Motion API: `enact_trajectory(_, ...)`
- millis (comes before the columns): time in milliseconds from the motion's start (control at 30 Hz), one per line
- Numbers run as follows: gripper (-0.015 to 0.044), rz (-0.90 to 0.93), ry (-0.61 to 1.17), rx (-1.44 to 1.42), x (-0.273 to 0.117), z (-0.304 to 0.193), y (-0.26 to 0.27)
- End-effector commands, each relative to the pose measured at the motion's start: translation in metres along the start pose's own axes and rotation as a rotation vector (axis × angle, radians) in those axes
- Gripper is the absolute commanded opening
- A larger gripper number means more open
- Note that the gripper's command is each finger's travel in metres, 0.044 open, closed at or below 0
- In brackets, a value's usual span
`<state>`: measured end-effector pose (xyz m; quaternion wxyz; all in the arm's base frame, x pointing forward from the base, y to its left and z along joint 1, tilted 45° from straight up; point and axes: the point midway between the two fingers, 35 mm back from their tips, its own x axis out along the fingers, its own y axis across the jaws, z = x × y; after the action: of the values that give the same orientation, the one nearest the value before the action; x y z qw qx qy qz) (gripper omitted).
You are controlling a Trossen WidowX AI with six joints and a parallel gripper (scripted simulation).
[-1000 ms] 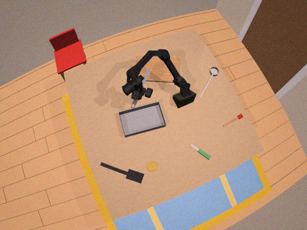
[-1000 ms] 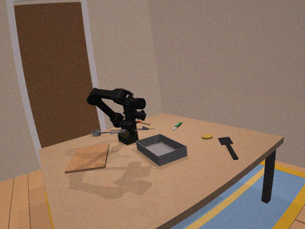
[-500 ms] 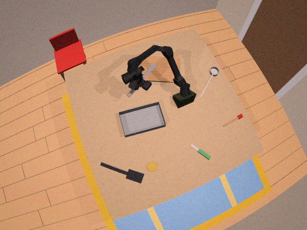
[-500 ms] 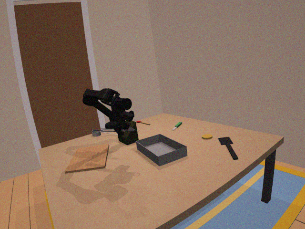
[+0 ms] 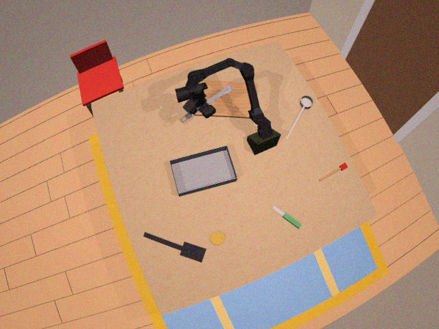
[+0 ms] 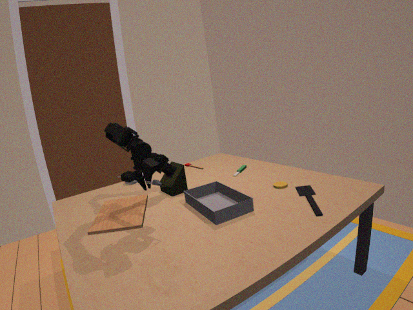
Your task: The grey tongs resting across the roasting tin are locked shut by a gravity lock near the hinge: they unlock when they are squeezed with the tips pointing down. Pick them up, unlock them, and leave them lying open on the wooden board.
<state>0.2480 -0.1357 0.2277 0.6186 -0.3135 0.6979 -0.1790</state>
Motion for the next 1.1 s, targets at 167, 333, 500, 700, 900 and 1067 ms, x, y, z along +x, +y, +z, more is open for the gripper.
enact_trajectory(167, -0.015, 0.016, -0.018, 0.2, 0.0, -0.045, -0.028)
enact_trajectory(333, -0.015, 0.015, -0.022, 0.307, -0.001, -0.071, -0.04)
enact_trajectory(500, -0.015, 0.006, -0.026, 0.411, -0.003, -0.097, -0.049)
enact_trajectory(700, -0.015, -0.013, -0.031, 0.534, -0.007, -0.127, -0.056)
enact_trajectory(900, -0.015, -0.04, -0.034, 0.644, -0.014, -0.155, -0.059)
enact_trajectory(1067, -0.015, -0.066, -0.035, 0.729, -0.02, -0.177, -0.059)
